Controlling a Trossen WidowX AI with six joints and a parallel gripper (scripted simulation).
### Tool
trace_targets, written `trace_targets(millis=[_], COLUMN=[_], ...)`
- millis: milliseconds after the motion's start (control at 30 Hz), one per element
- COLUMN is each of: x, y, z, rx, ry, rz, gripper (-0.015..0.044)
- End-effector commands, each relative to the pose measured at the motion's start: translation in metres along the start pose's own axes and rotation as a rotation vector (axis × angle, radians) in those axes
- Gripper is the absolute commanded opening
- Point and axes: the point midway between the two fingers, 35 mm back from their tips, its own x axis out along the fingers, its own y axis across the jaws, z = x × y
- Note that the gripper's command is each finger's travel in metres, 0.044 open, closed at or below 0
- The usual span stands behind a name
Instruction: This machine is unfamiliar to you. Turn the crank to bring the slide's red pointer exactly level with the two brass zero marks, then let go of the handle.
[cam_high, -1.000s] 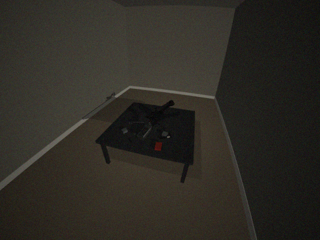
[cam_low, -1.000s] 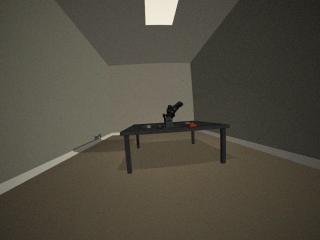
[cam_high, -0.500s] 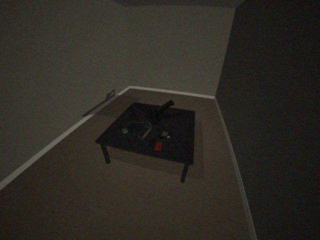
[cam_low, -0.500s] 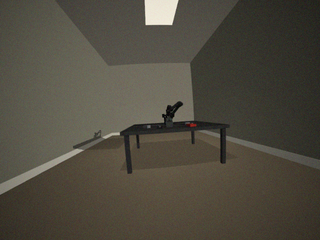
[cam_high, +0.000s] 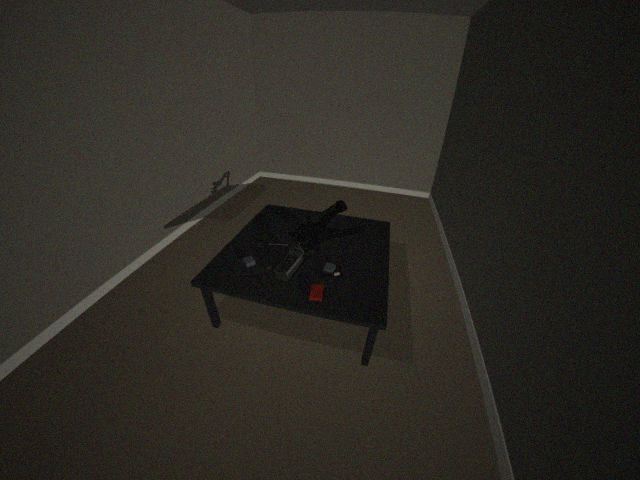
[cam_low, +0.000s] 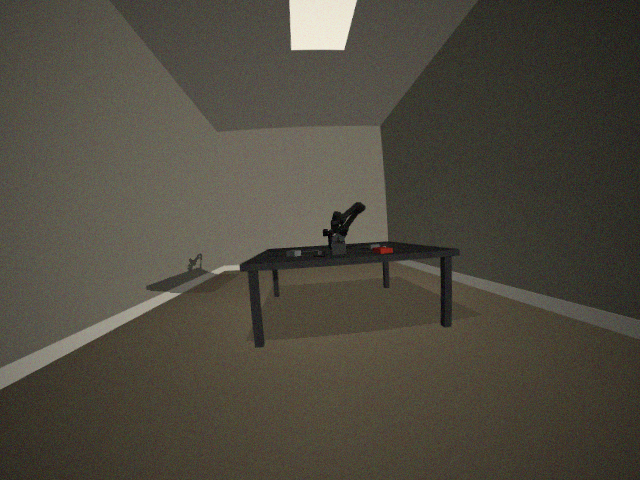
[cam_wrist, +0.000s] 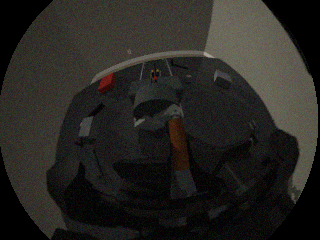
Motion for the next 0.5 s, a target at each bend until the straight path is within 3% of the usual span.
trace_targets(millis=[0, 467], x=[0.005, 0.015], y=[-0.006, -0.009], z=[-0.005, -0.015], rx=[0.008, 0.008], ry=[0.006, 0.006], rz=[-0.016, -0.016], gripper=[0.0, 0.0])
